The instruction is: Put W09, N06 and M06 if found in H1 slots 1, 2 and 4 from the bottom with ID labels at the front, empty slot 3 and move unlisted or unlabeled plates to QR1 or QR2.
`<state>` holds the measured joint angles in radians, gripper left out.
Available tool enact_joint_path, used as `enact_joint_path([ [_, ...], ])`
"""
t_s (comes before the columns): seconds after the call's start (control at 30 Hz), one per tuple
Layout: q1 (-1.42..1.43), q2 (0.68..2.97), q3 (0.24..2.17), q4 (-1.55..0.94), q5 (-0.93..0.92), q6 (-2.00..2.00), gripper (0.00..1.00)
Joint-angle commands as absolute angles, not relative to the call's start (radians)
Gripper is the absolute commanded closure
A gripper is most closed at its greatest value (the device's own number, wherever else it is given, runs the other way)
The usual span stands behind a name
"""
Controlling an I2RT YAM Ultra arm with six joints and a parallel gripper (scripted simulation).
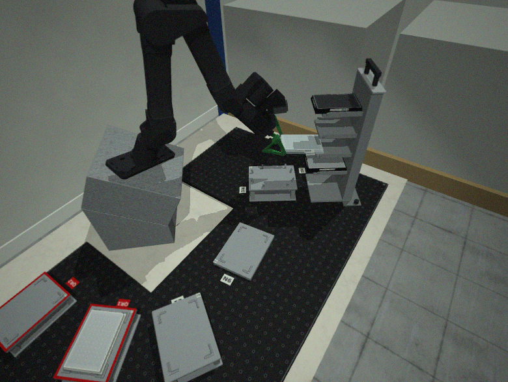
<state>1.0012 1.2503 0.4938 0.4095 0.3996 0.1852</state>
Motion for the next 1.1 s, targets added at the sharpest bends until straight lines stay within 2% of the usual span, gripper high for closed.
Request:
enact_joint_path([
  [0.0,0.991,1.257,0.537,0.437,0.392,0.178,0.14],
  [1.07,0.959,1.329,0.602,0.448,0.359,0.168,0.14],
])
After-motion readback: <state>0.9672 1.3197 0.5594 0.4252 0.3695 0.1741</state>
